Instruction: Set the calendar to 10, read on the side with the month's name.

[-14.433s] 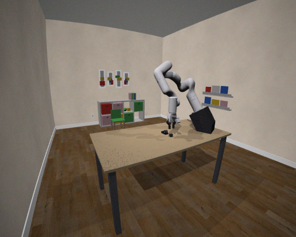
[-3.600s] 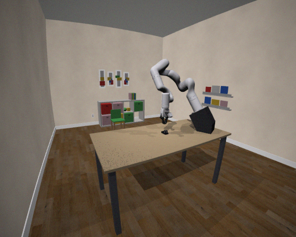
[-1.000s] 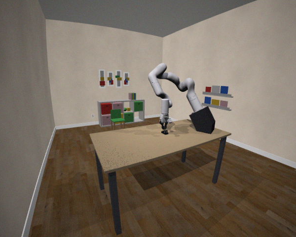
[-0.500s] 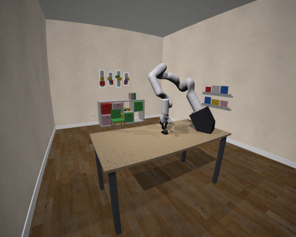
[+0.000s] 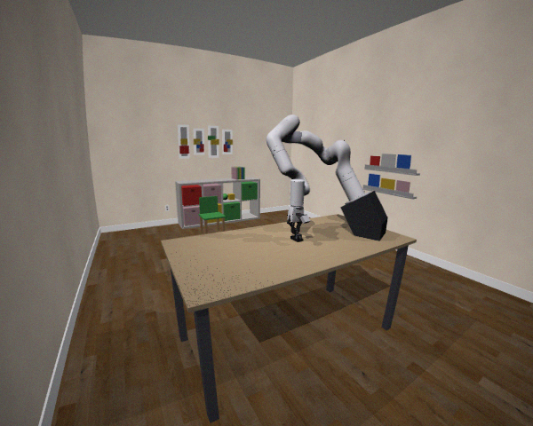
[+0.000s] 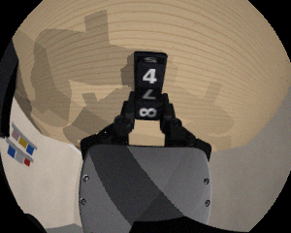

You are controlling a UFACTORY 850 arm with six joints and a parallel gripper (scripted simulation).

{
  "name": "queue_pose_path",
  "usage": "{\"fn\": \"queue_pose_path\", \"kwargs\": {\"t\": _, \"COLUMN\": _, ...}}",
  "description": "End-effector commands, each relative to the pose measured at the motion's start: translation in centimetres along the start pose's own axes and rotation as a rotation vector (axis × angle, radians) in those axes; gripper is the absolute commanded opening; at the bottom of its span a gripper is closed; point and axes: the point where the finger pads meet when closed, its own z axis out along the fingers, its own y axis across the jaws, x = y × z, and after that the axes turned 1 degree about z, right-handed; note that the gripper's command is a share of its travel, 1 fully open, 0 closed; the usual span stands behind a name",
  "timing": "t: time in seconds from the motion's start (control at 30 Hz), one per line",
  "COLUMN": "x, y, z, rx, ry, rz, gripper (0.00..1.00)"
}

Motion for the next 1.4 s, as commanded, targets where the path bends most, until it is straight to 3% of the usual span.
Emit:
{"fn": "queue_pose_path", "kwargs": {"t": 0.0, "x": 0.0, "y": 0.1, "z": 0.3, "rx": -0.001, "ry": 0.0, "rz": 0.0, "gripper": 0.29}}
{"fn": "queue_pose_path", "kwargs": {"t": 1.37, "x": 0.0, "y": 0.1, "z": 1.5, "rx": -0.001, "ry": 0.0, "rz": 0.0, "gripper": 0.29}}
